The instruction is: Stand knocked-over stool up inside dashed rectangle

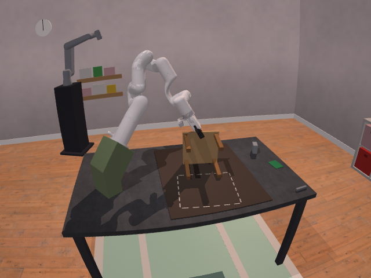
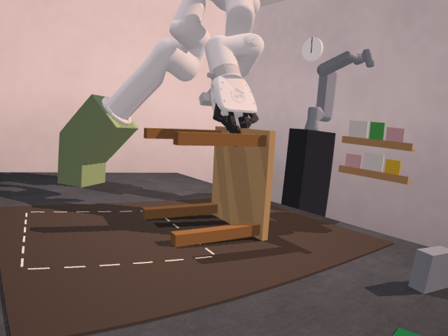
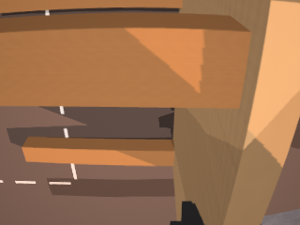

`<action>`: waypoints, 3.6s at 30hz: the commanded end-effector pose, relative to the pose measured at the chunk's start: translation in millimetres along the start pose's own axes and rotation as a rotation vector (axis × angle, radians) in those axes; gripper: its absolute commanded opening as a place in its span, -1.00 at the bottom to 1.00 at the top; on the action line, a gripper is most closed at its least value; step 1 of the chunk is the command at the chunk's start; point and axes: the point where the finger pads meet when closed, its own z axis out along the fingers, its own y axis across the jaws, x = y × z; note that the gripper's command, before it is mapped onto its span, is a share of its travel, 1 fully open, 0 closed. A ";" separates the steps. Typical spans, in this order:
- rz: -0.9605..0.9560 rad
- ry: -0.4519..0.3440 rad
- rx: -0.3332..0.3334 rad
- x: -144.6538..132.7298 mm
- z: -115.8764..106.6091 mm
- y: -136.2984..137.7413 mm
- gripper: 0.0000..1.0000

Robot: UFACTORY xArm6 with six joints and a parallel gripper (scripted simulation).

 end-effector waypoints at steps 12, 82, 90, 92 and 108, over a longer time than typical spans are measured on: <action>0.008 -0.002 -0.015 -2.8 -3.1 -3.0 -0.57; 0.326 -0.002 -0.567 -41.2 -69.8 -166.6 -0.57; 0.374 -0.001 -0.650 -42.2 -71.5 -194.1 -0.57; 0.389 -0.001 -0.677 -42.3 -71.6 -203.2 -0.57; 0.493 -0.001 -0.857 -39.0 -65.9 -262.7 -0.57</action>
